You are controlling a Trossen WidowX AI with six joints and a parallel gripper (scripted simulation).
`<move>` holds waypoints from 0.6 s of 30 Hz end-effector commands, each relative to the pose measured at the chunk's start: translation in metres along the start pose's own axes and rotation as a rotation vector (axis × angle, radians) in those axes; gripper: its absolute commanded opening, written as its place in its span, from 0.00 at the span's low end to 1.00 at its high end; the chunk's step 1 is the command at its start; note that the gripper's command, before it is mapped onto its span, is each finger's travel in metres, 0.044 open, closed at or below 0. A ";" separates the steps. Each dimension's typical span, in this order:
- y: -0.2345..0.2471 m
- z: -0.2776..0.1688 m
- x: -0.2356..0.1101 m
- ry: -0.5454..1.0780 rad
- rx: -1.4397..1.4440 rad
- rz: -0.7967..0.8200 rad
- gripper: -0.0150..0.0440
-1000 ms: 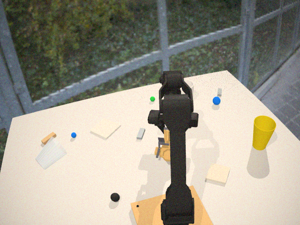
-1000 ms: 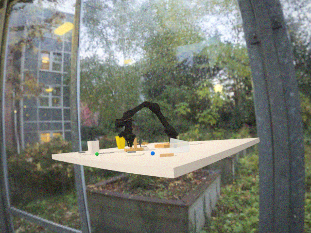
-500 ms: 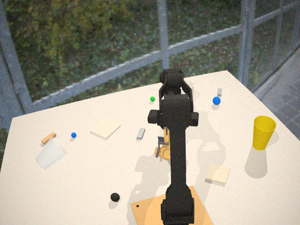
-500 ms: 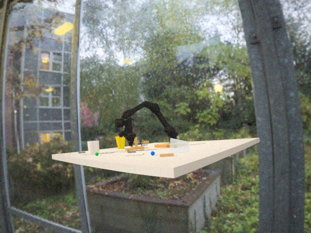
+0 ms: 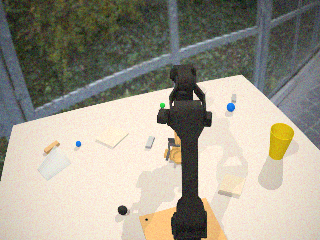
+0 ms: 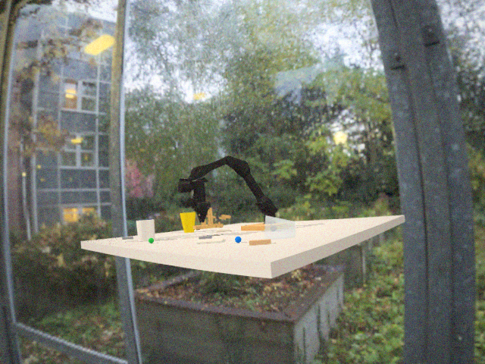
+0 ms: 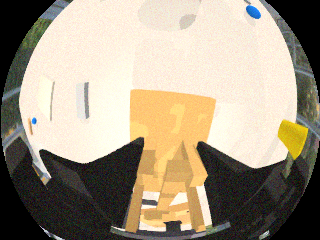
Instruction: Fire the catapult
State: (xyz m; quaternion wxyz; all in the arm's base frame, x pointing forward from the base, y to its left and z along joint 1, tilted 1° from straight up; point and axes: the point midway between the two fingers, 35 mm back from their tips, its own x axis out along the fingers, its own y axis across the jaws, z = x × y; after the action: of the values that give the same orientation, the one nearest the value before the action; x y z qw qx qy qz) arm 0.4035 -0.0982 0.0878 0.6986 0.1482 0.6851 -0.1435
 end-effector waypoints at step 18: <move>-0.001 0.000 0.030 -0.006 0.002 -0.001 0.25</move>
State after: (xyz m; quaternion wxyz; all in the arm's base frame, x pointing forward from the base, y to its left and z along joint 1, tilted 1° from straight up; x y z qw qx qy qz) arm 0.4032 -0.0984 0.0596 0.6974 0.1485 0.6862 -0.1437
